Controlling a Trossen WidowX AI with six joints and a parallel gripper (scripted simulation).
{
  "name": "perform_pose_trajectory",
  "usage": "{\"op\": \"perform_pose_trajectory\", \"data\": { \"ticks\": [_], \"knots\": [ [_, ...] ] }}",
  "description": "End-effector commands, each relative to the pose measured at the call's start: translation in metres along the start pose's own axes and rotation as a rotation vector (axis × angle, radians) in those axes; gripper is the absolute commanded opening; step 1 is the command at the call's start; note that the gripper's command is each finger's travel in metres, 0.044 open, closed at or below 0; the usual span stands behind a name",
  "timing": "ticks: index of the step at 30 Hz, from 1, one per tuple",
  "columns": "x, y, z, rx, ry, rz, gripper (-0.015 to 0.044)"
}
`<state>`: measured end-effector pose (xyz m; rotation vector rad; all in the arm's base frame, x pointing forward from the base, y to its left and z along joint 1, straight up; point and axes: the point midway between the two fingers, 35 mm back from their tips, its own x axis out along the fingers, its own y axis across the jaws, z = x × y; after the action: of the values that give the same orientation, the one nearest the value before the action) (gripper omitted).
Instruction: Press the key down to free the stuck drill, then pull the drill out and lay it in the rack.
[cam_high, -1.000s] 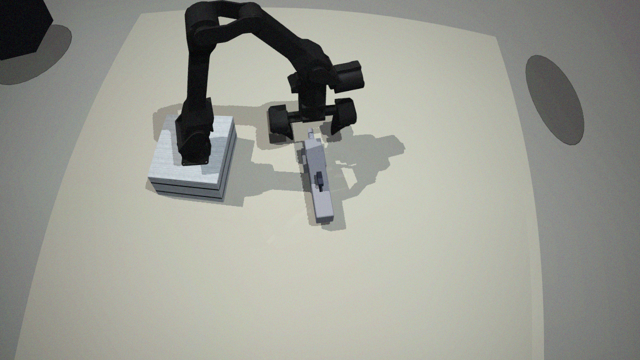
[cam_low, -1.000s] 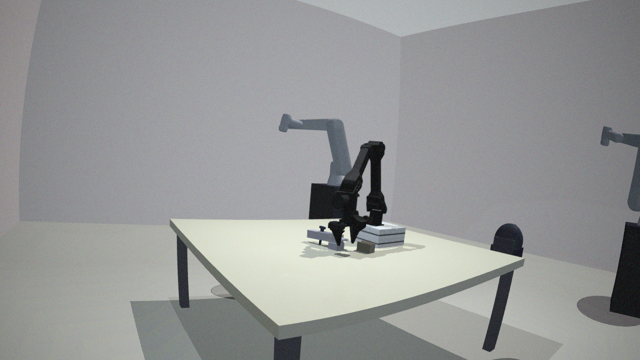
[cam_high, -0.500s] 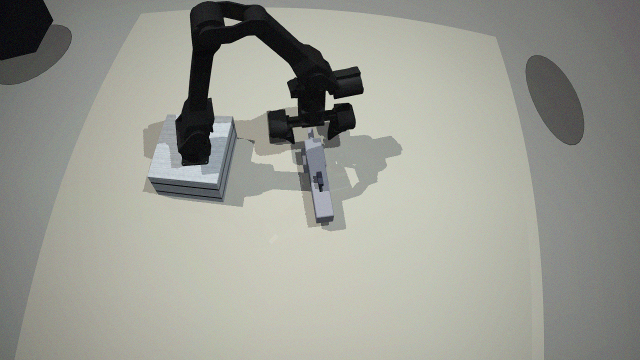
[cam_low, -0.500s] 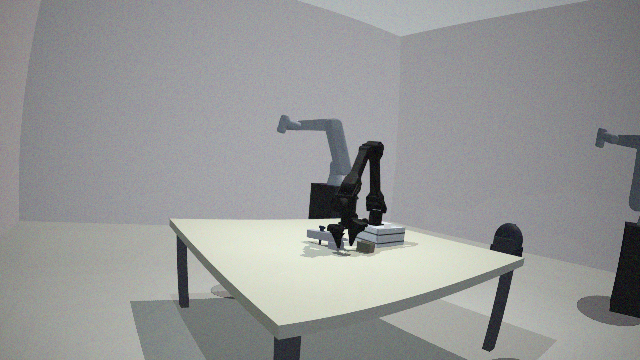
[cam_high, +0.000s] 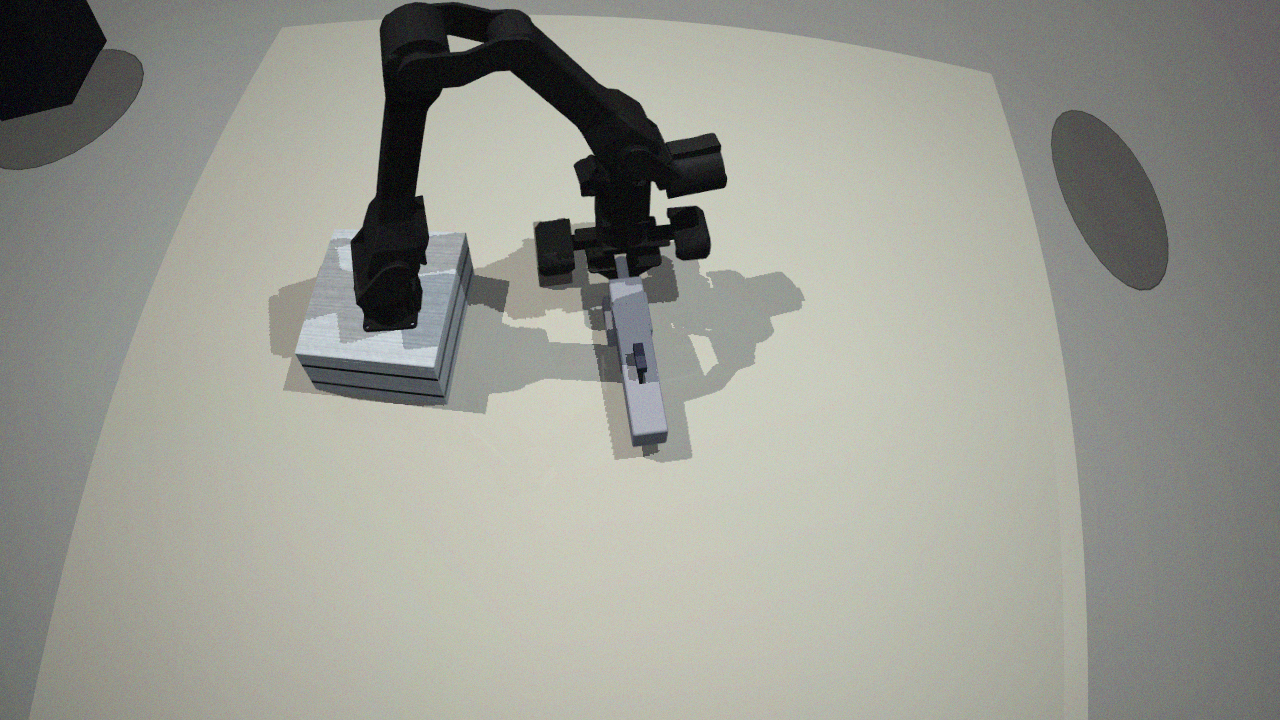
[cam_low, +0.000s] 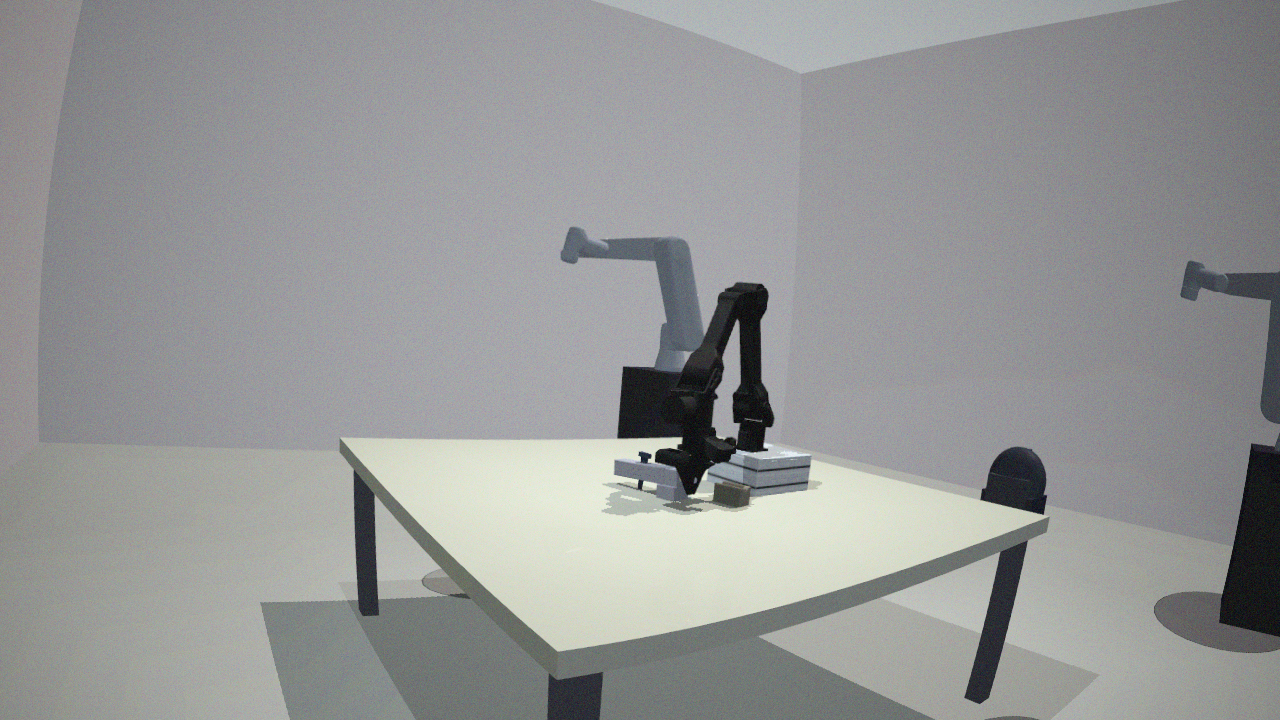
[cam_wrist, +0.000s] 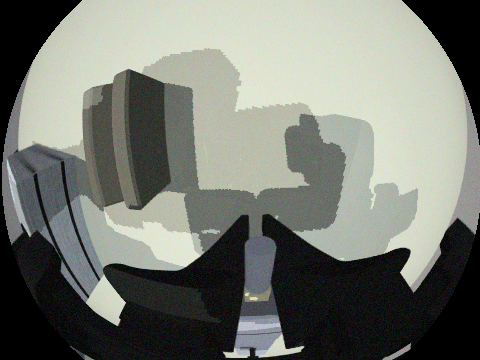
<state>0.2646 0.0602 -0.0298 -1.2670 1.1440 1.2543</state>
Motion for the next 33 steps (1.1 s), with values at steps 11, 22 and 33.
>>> {"op": "perform_pose_trajectory", "data": {
  "ticks": [11,22,33],
  "knots": [
    [-0.001,0.0,0.009,-0.005,0.003,0.002,0.0],
    [-0.002,-0.001,0.027,-0.005,0.001,0.002,0.0],
    [-0.003,-0.002,0.044,-0.005,0.0,0.002,0.0]
  ]
}}
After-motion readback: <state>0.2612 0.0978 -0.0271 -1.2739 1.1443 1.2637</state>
